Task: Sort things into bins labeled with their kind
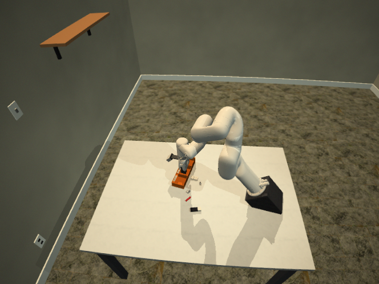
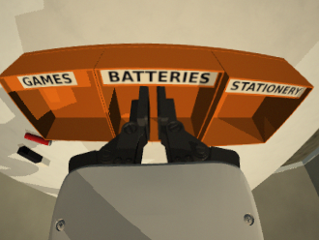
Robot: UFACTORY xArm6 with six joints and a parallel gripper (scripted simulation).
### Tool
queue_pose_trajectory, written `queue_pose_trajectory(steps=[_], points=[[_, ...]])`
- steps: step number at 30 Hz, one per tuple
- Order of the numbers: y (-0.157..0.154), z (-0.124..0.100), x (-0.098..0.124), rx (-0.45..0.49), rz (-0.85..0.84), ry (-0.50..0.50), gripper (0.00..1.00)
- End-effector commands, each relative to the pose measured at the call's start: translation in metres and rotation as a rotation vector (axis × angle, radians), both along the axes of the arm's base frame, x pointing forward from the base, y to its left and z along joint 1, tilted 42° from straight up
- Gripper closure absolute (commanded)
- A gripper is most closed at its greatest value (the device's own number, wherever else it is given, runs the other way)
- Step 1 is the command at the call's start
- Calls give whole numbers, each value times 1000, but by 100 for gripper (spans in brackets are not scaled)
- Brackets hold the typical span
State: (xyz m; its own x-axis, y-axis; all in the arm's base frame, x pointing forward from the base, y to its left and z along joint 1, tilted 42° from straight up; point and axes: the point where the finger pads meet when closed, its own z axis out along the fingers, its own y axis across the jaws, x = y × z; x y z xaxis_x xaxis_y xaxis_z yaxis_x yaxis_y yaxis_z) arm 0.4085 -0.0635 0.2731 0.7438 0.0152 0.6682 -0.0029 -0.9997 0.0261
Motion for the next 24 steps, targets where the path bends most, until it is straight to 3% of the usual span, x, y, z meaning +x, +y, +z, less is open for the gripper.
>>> queue_pose_trajectory(steps=[1,24], points=[[0,1,0,-1,0,-3,93],[0,22,-18,-1,0,-3,93]])
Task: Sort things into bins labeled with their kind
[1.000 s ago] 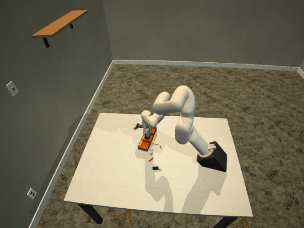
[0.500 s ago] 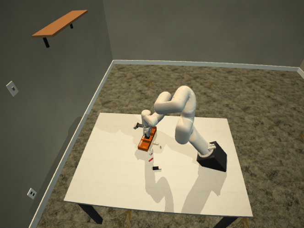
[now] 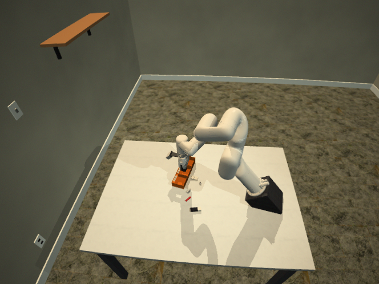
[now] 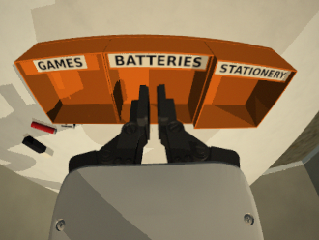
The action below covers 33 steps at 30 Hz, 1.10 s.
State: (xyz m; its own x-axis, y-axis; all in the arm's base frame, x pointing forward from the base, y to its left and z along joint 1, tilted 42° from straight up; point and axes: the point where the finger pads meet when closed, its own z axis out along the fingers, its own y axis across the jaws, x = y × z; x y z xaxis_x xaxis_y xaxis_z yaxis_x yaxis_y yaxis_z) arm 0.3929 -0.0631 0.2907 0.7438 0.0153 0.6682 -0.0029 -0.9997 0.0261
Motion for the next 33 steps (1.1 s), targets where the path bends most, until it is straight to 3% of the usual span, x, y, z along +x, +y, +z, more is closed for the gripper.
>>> queue_pose_trajectory(steps=[1,11,16,33], points=[[0,6,-3,-1,0,-3,93],[1,28,-24,-1,0,-3,93],[1,28,-24,-1,0,-3,93],[76,29,-21,0,0,-3,93]])
